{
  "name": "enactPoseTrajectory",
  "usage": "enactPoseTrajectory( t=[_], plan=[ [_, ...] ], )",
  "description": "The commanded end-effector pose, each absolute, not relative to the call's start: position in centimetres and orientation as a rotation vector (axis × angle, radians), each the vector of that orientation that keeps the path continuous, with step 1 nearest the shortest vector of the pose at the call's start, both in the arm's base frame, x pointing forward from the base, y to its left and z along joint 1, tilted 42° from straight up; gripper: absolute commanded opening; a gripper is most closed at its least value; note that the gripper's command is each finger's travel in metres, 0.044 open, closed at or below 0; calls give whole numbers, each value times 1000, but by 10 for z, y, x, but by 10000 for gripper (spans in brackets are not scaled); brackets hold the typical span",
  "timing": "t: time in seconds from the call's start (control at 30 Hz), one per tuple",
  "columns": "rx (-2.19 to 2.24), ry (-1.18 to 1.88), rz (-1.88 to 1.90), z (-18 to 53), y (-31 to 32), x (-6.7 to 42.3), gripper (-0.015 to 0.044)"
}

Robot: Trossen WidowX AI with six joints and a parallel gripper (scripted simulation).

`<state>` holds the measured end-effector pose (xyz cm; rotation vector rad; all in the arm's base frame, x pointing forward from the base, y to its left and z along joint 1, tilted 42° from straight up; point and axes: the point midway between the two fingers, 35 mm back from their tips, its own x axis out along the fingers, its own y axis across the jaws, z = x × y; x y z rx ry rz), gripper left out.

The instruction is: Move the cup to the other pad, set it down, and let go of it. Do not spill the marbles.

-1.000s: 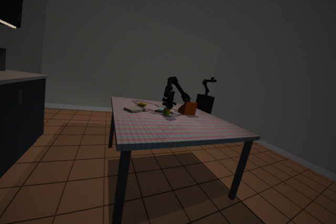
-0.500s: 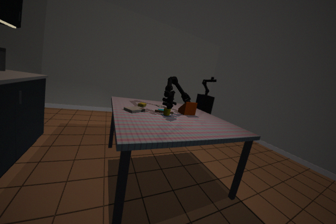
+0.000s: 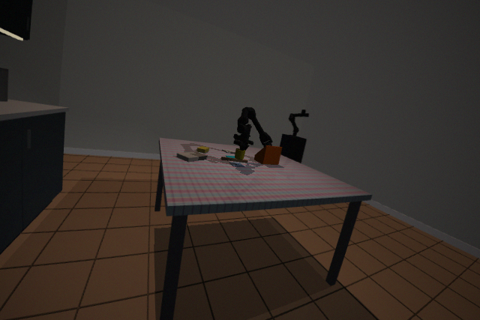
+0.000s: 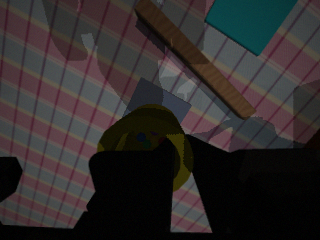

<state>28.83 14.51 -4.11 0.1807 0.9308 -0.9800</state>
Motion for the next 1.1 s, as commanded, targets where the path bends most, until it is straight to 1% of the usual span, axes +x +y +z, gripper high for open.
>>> enactPoseTrajectory(
  t=[0.0,0.47,1.07],
  plan=[
    [181,931,-981,-41,144,289,0],
    [182,931,-982,-40,143,289,0],
    [185,933,-988,-14,117,288,0]
  ],
)
